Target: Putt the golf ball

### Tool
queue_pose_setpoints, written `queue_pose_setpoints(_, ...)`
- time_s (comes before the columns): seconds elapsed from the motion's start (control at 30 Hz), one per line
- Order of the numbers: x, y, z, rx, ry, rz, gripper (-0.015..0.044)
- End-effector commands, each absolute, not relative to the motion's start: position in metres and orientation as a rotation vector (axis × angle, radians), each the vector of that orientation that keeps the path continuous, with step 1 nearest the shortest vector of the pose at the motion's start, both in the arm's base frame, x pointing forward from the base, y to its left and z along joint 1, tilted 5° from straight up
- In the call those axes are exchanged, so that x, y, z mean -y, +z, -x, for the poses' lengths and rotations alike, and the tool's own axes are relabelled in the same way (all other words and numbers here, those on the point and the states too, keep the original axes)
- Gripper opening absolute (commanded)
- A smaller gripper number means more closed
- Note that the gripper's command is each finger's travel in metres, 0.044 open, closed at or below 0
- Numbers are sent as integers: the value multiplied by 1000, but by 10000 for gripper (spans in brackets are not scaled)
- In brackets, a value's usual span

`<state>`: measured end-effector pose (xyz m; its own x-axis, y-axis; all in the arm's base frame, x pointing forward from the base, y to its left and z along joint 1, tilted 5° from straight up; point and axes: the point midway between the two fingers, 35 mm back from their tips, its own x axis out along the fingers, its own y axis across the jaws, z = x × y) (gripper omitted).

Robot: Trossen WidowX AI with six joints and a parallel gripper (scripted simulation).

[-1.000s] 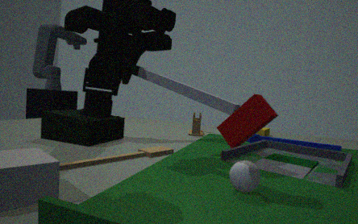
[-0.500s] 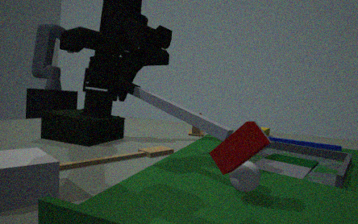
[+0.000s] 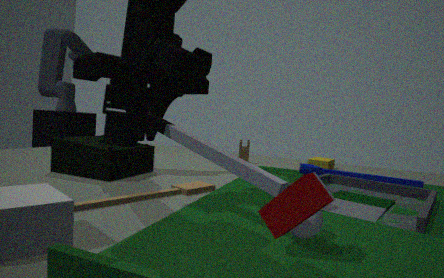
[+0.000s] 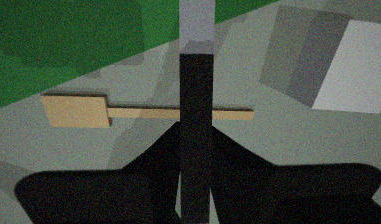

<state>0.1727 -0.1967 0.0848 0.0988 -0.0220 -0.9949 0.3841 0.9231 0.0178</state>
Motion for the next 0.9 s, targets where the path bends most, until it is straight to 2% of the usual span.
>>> queue_pose_setpoints(0.0,197,77,-173,-1446,-312,-306,0)
queue_pose_setpoints(0.63,197,70,-174,-1448,-306,-305,0)
queue_pose_setpoints(0.87,218,68,-166,-1447,-312,-304,0)
